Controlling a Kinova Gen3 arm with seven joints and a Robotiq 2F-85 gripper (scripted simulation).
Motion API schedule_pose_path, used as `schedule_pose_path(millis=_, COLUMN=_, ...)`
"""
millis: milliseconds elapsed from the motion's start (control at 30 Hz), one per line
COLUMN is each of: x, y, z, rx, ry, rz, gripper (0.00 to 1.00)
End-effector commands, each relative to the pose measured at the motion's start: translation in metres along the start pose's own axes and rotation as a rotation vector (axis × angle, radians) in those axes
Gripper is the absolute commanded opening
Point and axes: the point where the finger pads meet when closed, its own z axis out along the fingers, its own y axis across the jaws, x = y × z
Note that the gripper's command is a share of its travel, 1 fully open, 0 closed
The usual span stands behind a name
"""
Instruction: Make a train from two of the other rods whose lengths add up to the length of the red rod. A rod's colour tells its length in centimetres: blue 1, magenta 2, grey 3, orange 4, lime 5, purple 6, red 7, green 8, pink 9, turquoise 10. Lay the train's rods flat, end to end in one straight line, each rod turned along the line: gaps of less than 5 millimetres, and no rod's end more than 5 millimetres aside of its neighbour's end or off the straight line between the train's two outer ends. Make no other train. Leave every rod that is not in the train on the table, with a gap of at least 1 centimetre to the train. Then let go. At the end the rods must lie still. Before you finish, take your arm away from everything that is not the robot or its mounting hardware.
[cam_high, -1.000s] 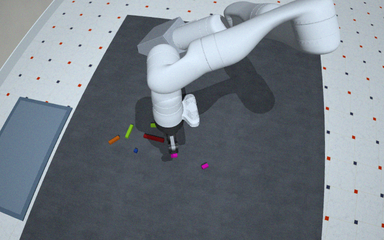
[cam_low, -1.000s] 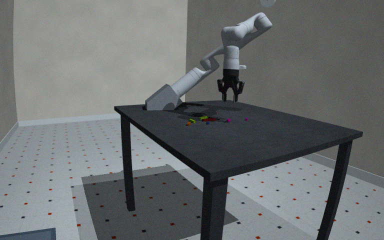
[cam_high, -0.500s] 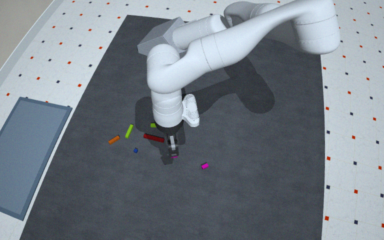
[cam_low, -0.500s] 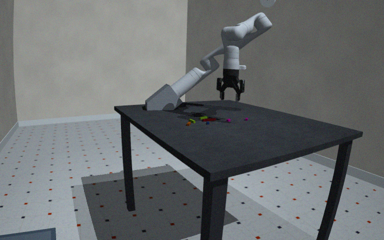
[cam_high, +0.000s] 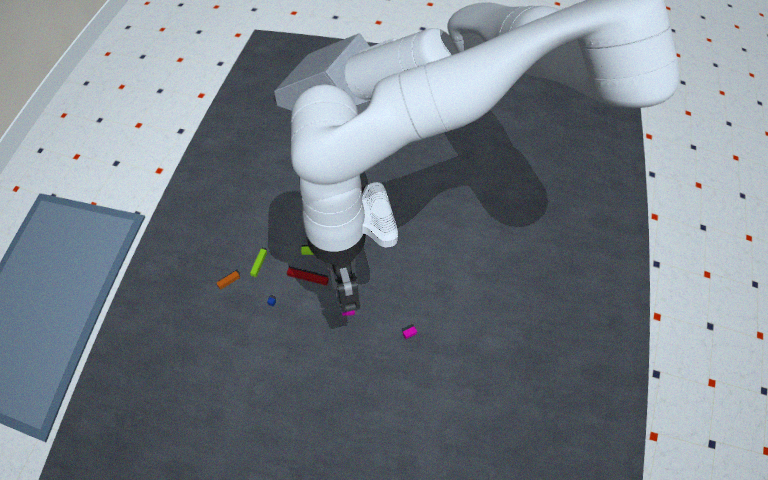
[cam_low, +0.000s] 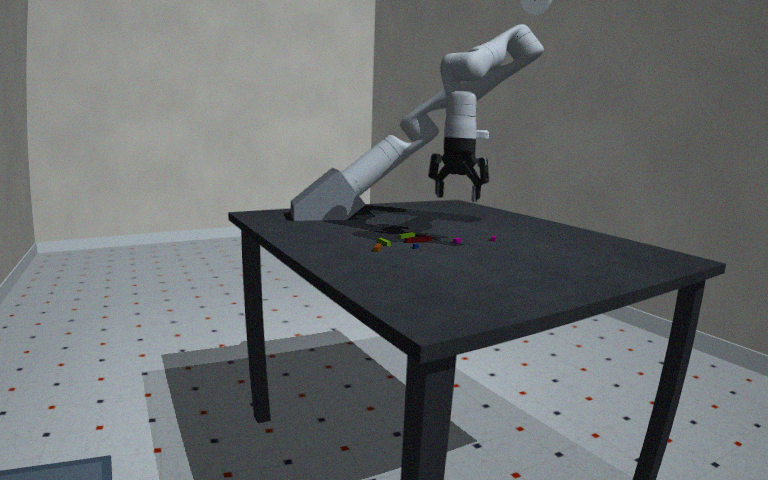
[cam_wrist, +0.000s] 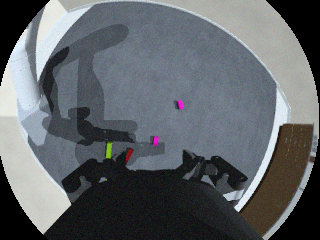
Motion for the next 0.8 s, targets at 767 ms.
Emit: schedule_pose_path(millis=767, x=-0.008, y=-0.035, z=0.007, rx=0.031, ry=0.019, rz=-0.412, gripper=1.0)
